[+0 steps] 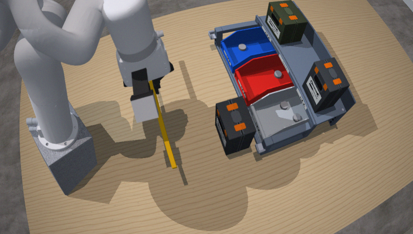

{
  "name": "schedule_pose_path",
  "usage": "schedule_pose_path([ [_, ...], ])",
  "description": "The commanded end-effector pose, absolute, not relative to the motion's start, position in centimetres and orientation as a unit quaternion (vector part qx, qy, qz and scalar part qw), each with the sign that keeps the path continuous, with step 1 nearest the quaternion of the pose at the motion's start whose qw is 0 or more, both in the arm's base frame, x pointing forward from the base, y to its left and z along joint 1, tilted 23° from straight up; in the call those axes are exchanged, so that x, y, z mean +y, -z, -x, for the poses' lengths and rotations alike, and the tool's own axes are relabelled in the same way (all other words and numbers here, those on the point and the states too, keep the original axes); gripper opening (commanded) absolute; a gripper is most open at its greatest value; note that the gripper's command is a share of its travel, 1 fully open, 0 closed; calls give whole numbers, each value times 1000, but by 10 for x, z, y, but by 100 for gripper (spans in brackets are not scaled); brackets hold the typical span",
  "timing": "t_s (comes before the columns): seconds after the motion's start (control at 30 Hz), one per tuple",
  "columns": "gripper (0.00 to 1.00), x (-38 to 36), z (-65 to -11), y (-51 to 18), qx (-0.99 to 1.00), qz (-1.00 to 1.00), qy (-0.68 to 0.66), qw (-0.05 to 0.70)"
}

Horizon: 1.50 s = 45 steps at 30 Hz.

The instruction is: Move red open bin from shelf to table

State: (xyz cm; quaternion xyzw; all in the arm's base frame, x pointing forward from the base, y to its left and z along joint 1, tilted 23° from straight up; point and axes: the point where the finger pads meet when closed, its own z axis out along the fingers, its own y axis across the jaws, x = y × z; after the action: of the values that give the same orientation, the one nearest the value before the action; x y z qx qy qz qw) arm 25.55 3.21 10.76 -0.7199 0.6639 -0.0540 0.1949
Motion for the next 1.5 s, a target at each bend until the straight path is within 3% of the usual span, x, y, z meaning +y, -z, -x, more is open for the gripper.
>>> schedule_pose_path([
  [0.0,0,35,-261,-95,664,720,53,195],
  [1.47,0,37,-264,-89,664,720,53,195],
])
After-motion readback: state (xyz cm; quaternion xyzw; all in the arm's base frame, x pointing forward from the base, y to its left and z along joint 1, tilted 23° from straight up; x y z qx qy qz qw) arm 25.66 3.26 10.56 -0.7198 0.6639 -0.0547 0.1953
